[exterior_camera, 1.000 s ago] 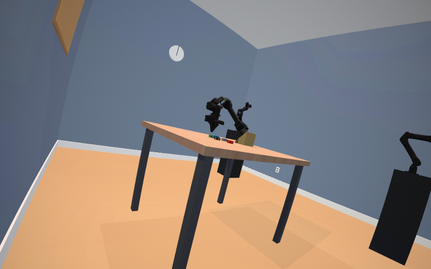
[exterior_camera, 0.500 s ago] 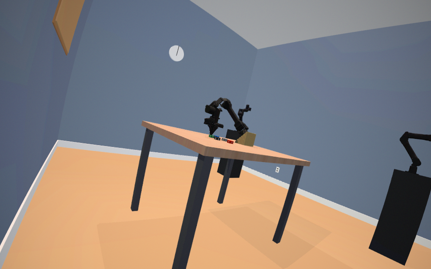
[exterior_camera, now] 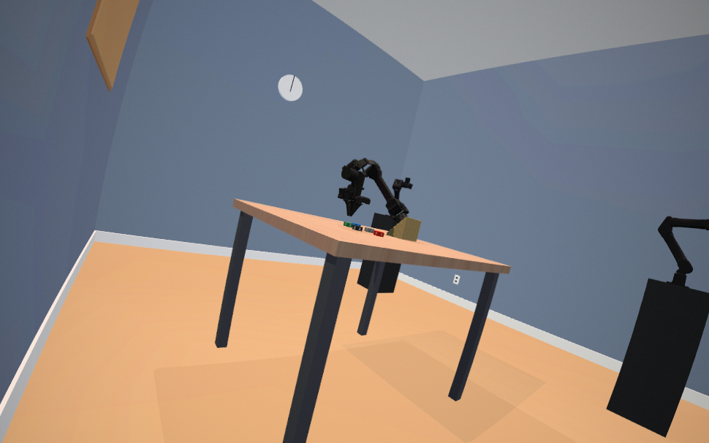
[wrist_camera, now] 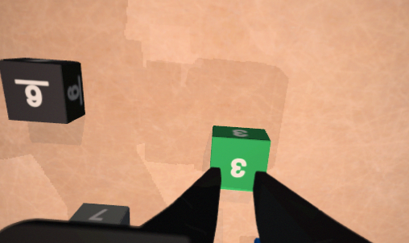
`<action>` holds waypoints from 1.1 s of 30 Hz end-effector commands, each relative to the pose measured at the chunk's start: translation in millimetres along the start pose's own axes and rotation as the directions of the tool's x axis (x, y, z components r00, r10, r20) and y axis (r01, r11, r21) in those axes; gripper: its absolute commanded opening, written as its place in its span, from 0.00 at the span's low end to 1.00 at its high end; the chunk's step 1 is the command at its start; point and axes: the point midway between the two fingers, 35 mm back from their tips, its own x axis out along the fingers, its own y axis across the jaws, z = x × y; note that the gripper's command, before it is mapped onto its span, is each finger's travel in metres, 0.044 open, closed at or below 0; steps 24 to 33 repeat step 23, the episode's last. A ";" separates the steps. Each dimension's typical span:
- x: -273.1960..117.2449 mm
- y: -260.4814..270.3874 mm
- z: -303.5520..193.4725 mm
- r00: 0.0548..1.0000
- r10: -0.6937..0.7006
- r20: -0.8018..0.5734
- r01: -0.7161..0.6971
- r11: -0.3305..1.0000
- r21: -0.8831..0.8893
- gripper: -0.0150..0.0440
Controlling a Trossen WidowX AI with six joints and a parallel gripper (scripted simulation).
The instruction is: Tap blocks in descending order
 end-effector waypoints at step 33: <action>-78.6 285.2 -75.6 1.000 0.013 -0.008 -0.013 1.000 -0.009 0.93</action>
